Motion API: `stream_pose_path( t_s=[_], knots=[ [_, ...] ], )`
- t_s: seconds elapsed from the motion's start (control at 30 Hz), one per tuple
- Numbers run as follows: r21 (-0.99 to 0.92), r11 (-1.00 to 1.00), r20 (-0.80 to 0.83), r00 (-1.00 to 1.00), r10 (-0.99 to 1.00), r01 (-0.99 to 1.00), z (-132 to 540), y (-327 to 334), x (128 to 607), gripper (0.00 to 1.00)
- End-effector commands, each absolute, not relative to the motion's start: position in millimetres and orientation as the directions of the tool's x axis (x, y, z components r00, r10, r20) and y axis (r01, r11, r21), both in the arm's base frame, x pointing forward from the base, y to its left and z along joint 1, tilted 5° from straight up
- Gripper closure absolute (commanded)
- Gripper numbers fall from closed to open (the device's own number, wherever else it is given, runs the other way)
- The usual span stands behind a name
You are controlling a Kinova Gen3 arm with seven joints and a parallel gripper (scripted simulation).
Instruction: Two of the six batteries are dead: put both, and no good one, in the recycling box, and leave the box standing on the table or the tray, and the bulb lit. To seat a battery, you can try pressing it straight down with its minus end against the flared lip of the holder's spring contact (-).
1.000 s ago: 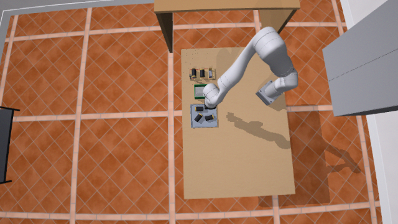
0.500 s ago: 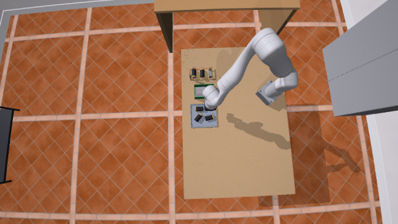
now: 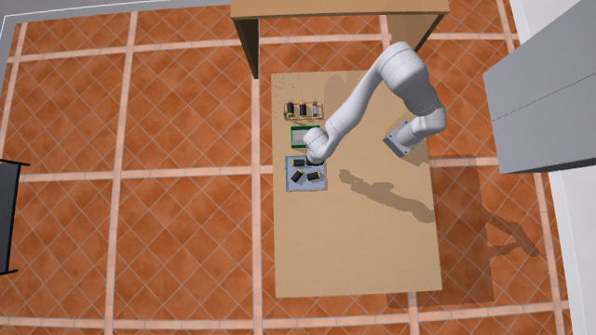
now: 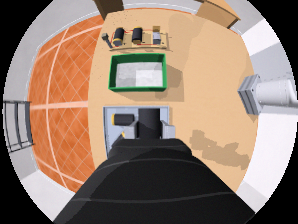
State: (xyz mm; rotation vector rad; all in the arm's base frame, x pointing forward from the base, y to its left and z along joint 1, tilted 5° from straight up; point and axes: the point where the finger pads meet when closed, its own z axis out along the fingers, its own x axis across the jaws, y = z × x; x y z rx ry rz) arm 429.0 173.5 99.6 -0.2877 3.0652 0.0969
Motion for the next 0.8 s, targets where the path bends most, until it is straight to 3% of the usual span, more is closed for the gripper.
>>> stream_pose_path(
  t_s=[0.0, 0.77],
  knots=[
    [0.057, 0.981, -0.069, -0.981, -0.184, -0.188, 100, 174, 430, 0.43],
    [0.057, 0.981, -0.069, -0.981, -0.184, -0.188, 15, 180, 434, 0.43]
  ],
)
